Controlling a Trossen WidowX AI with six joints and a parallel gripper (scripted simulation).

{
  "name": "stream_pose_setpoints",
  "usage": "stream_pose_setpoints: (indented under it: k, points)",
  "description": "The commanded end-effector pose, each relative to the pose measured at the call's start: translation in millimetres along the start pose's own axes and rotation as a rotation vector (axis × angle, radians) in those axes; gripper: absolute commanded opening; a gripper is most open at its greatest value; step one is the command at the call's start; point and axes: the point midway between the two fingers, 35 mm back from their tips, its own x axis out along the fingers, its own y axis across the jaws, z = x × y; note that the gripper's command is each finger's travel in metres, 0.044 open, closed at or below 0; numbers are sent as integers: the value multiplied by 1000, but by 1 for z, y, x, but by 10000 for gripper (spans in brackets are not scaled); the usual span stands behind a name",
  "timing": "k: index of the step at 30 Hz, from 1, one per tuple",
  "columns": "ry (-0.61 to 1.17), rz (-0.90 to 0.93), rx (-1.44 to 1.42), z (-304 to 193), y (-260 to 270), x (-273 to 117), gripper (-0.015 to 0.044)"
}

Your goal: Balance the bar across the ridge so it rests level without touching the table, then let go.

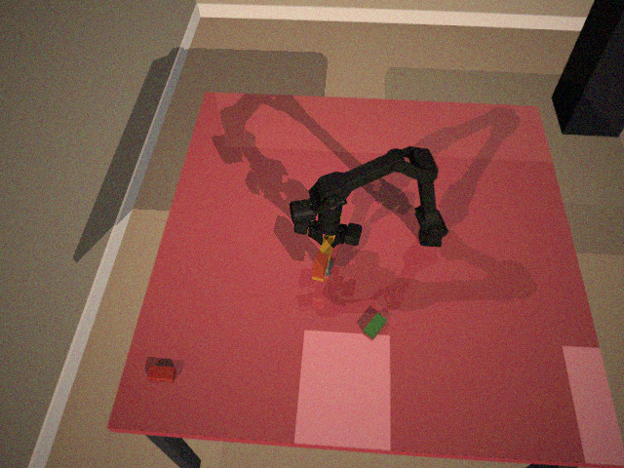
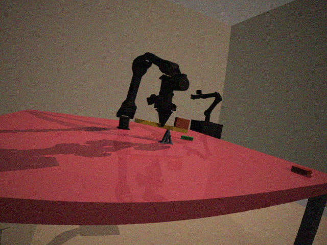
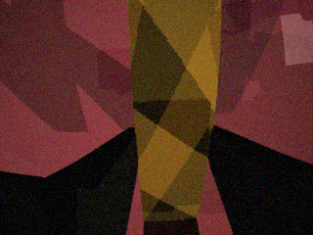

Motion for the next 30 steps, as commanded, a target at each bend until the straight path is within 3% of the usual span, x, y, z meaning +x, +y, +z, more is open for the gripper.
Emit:
stream_pose_setpoints:
  k: [1,30]
  points:
    - [0,-1,3,0,0,2,0]
    - [0,-1,3,1,0,4,0]
